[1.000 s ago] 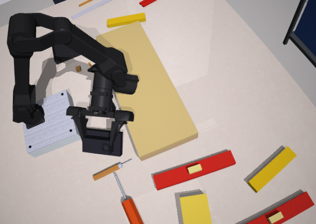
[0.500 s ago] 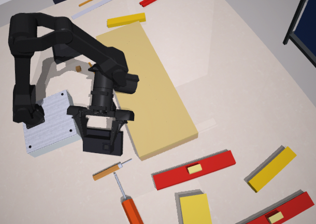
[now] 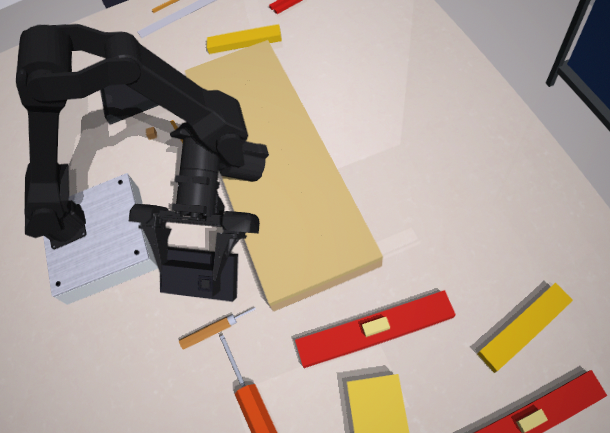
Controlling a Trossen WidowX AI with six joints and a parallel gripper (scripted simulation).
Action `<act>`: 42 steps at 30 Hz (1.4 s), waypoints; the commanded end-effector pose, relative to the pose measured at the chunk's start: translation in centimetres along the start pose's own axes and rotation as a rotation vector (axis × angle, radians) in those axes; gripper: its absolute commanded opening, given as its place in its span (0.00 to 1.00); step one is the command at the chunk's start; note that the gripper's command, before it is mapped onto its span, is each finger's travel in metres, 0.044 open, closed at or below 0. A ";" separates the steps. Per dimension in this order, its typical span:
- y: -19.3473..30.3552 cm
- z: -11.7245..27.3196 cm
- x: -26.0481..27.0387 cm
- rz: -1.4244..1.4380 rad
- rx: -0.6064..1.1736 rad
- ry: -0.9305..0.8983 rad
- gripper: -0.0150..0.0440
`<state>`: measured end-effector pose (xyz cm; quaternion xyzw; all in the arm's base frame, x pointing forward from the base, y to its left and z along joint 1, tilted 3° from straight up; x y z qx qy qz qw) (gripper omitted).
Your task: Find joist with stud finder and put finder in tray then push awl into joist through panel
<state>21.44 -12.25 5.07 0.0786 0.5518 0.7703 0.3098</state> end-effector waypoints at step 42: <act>-0.1 0.2 -0.1 0.001 0.001 -0.001 1.00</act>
Point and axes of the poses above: the point midway between the two fingers, 35 mm back from their tips, its own z axis back along the fingers, its own x axis across the jaws, y = z × x, the point moved 4 cm from there along z, back along the fingers, and after that the axes turned 11 degrees about -z, right-handed, at the moved point
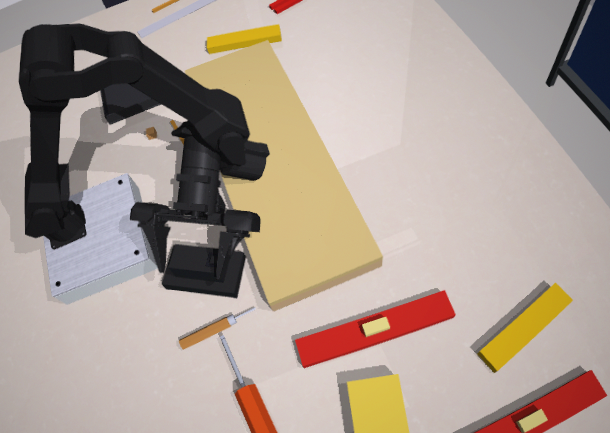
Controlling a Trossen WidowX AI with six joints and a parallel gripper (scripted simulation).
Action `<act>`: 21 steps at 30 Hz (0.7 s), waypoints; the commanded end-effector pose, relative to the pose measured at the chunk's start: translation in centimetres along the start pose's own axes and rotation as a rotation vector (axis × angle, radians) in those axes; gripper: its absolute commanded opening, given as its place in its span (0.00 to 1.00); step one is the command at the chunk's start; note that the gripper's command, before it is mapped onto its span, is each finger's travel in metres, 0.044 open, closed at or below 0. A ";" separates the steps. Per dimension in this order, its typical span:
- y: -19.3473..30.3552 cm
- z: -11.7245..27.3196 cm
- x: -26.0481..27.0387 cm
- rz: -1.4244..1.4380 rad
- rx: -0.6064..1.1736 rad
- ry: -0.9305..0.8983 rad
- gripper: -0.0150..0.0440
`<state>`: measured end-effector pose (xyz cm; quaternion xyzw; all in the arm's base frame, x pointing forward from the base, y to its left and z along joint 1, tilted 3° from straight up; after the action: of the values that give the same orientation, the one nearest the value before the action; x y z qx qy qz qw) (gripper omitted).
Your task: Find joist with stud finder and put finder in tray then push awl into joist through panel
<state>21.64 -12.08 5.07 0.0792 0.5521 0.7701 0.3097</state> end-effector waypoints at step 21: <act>0.0 1.6 0.0 0.000 -0.003 0.000 1.00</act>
<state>22.28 -11.08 5.58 0.0788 0.5514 0.7716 0.3072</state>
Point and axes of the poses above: the point midway between the two fingers, 35 mm back from their tips, its own z axis back along the fingers, its own x axis across the jaws, y = z × x, the point moved 4 cm from there along z, back along the fingers, and after that the axes turned 11 degrees about -z, right-handed, at the moved point
